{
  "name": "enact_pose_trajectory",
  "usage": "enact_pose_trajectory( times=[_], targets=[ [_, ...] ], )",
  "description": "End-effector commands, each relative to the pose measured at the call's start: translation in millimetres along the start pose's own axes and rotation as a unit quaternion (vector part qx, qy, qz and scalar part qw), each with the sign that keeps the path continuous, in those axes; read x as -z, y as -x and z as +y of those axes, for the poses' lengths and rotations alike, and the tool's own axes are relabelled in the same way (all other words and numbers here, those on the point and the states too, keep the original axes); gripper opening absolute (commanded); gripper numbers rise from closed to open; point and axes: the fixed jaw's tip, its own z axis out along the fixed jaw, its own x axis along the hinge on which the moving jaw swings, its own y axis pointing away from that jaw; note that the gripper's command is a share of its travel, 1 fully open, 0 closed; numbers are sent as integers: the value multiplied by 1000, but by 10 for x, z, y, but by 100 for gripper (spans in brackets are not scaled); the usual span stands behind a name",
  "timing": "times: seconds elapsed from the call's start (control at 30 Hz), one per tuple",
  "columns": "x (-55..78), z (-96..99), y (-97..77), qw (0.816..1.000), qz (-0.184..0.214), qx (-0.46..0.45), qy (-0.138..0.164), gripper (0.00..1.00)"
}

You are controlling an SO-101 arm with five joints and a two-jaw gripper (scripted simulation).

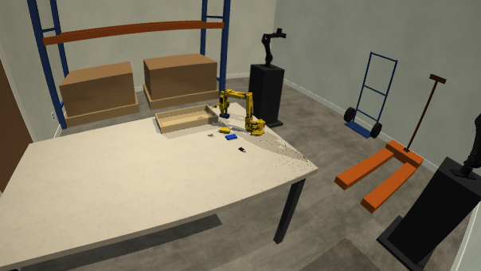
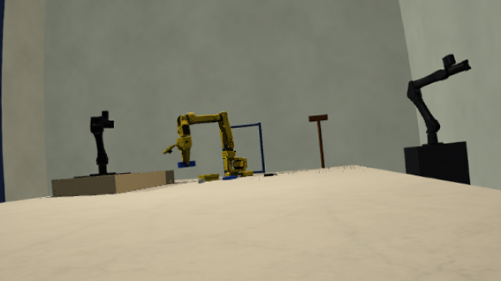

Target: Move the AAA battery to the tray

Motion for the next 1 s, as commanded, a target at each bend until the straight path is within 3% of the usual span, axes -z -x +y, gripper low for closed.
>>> enact_pose_trajectory(
  times=[0.0,0.53,0.97],
  targets=[
    [76,-13,73,1000,-28,1,2,19],
    [86,-7,179,998,-62,1,4,19],
    [122,3,373,992,-123,1,7,19]
  ],
)
